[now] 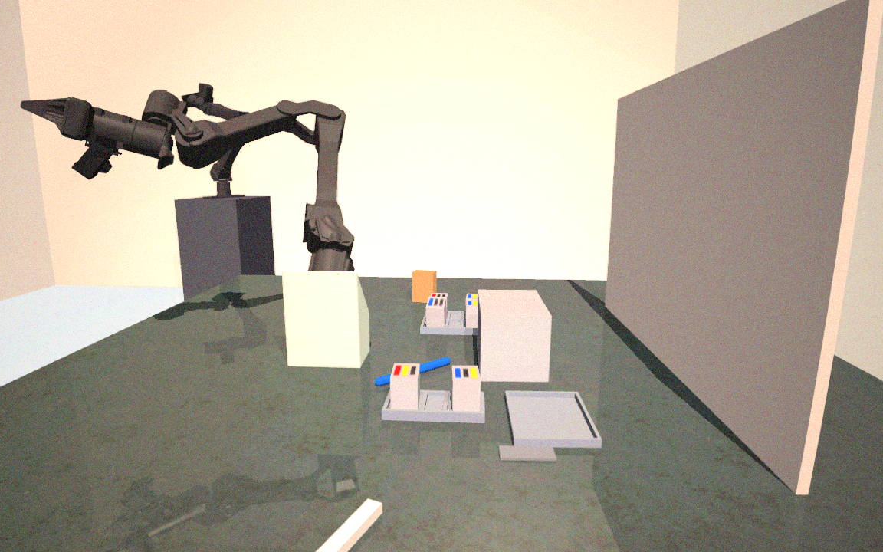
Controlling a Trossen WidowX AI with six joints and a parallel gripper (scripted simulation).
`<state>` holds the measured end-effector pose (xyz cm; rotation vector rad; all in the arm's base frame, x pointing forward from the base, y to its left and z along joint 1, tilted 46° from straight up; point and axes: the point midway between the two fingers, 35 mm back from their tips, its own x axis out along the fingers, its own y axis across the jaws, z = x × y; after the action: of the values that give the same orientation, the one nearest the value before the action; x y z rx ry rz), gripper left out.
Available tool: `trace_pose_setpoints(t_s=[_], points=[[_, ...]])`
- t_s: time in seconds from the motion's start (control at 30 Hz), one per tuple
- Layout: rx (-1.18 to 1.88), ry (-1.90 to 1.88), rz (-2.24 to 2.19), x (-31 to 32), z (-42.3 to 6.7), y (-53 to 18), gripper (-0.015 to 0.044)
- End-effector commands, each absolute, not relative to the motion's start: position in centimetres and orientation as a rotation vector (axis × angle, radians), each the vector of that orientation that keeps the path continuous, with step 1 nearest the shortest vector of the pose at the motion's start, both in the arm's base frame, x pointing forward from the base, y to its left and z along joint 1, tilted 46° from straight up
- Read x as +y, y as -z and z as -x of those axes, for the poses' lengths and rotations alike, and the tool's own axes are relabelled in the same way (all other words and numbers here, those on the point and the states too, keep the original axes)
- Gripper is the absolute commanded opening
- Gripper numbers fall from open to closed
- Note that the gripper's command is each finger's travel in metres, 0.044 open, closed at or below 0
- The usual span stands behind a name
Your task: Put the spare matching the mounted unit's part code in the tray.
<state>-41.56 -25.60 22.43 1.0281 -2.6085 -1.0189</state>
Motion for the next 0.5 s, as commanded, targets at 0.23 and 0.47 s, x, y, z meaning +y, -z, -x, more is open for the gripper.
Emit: trace_pose_setpoints(t_s=[0.23, 0.47], points=[[-2.576, 1.053, -1.067, -26.6, 41.1, -22.1, 0.044], [-2.142, 1.352, -1.425, -36.2, 34.2, -19.0, 0.044]])
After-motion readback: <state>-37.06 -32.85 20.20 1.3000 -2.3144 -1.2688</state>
